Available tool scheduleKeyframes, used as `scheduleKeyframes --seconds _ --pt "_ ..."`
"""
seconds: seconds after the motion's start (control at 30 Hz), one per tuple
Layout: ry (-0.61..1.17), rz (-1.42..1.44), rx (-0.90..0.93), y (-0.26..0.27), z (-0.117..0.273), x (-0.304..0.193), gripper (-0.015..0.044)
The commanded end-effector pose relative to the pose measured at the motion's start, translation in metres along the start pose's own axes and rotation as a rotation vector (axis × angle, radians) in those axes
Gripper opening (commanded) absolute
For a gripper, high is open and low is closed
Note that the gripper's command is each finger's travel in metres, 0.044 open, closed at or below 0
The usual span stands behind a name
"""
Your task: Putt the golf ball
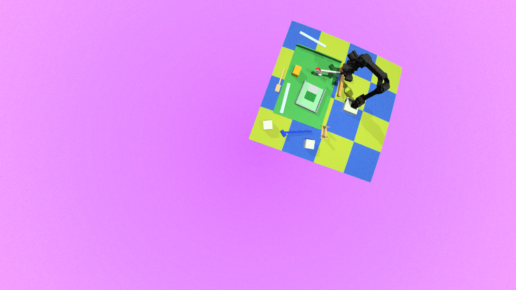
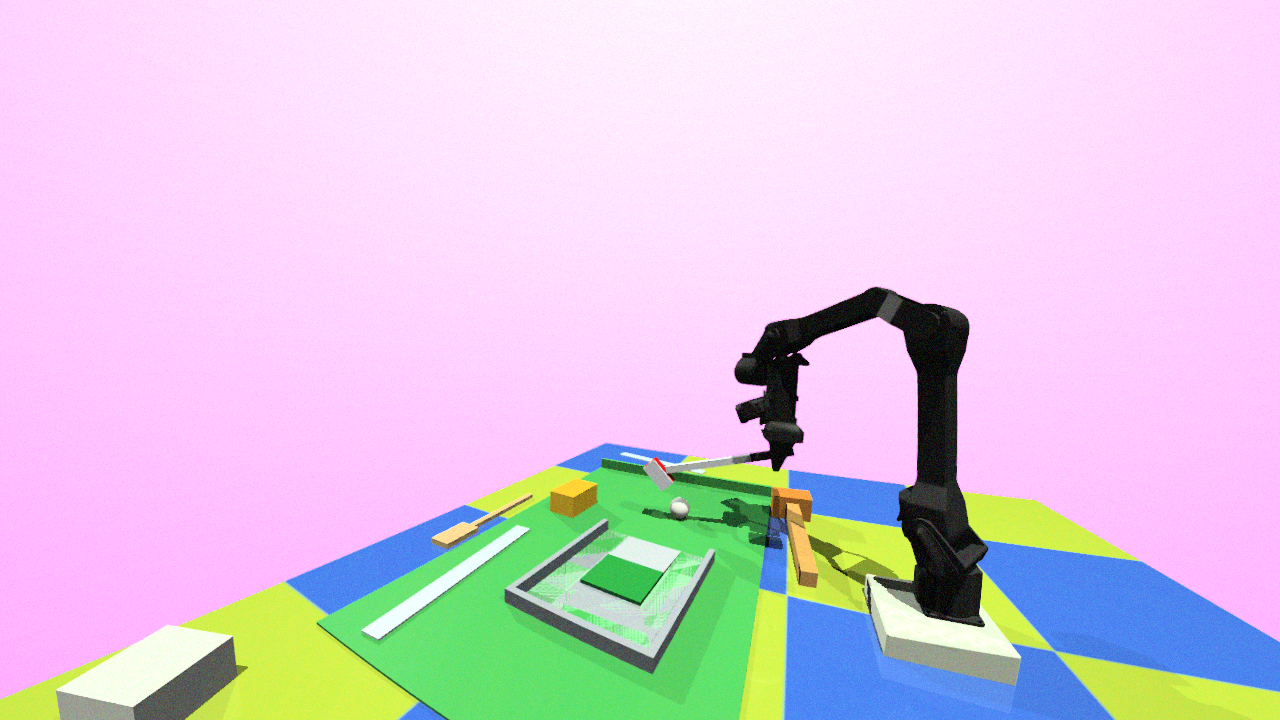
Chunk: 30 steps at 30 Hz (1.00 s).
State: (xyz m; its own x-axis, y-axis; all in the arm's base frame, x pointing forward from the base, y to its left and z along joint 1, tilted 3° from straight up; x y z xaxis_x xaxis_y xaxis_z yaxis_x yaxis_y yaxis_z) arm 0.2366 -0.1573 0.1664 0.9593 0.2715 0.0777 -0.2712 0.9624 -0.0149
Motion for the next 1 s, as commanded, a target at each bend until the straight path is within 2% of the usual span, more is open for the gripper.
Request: scheduleKeyframes --seconds 0.0,0.17,0.37,0.73,0.97 --pt "0.002 -0.101 -0.022 -0.015 0.008 -0.018 0.0" --pt "0.013 -0.195 -0.03 -0.026 0.01 -0.038 0.0" --pt "0.013 -0.199 -0.03 -0.027 0.009 -0.038 0.0" --pt "0.013 -0.199 -0.03 -0.028 -0.027 -0.039 0.0" --pt "0.013 -0.199 -0.03 -0.028 -0.032 -0.039 0.0"
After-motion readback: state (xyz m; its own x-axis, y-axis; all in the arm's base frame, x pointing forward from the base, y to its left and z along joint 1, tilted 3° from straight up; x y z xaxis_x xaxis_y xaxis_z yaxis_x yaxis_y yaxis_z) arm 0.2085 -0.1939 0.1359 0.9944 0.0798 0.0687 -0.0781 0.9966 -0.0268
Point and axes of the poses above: the point midway between the two fingers, 35 mm back from their tips, its own z axis back along the fingers, its own y axis across the jaws, x = y × z, the point moved 1 cm from there along z, back along the fingers, and after that the axes turned 5 degrees about z, right-handed, at the moved point
